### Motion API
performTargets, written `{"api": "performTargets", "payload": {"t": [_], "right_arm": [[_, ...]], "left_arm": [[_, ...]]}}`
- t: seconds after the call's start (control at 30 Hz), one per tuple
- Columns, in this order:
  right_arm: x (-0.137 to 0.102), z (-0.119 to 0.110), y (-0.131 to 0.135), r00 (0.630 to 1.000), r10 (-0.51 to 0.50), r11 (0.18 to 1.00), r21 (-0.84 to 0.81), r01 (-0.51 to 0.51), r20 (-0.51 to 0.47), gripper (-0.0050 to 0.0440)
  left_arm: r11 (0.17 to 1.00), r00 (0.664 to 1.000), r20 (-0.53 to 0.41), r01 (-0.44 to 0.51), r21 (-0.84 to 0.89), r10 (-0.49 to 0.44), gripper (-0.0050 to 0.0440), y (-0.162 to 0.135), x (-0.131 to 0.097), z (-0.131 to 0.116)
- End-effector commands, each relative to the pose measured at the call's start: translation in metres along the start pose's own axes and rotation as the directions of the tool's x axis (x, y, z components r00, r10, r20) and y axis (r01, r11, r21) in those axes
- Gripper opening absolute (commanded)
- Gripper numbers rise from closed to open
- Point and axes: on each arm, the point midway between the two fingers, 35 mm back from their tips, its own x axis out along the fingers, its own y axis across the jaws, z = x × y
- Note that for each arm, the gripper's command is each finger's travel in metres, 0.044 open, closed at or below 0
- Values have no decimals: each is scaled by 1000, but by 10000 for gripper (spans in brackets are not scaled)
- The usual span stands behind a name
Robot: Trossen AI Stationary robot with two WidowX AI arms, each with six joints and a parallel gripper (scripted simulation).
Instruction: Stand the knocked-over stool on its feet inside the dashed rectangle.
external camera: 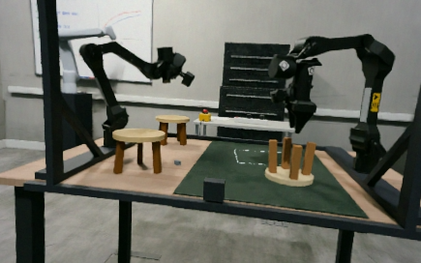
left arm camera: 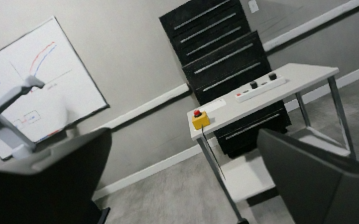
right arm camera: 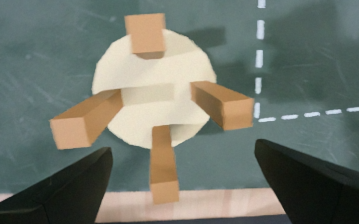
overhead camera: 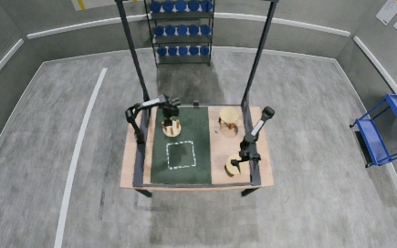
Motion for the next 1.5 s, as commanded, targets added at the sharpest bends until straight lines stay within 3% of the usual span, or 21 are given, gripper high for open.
{"api": "performTargets", "payload": {"t": [0.0, 0.47, 0.5, 0.67, 0.83, 1.07, 1.13, 1.17, 1.47], "right_arm": [[-8, 8, 13, 999, 53, 998, -41, -52, 7, 400], [-8, 9, 13, 998, 56, 997, -49, -56, 7, 400], [-8, 9, 13, 998, 56, 997, -51, -56, 7, 229], [-8, 9, 15, 998, 55, 994, -90, -55, 5, 229], [-8, 9, 25, 998, 63, 946, -319, -60, 2, 229], [-9, 8, 51, 998, 67, 704, -709, -46, 2, 229], [-9, 8, 51, 998, 67, 704, -709, -46, 2, 229], [-10, 8, 54, 998, 69, 598, -800, -40, 1, 229], [-10, 5, 74, 997, 71, 117, -993, -9, 0, 229]], "left_arm": [[1000, 1000, 27, -10, -29, 10, 400, 7, -1, 11], [1000, 1000, 27, -10, -29, 10, 400, 7, -1, 11], [1000, 1000, 27, -10, -29, 10, 400, 7, -1, 11], [1000, 1000, 27, -10, -29, 10, 400, 7, -1, 11], [1000, 1000, 27, -10, -29, 10, 400, 7, -1, 11], [1000, 1000, 27, -10, -29, 10, 400, 7, -1, 11], [1000, 1000, 27, -10, -29, 10, 400, 7, -1, 11], [1000, 1000, 27, -10, -29, 10, 400, 7, -1, 11], [1000, 1000, 27, -10, -29, 10, 400, 7, -1, 11]]}}
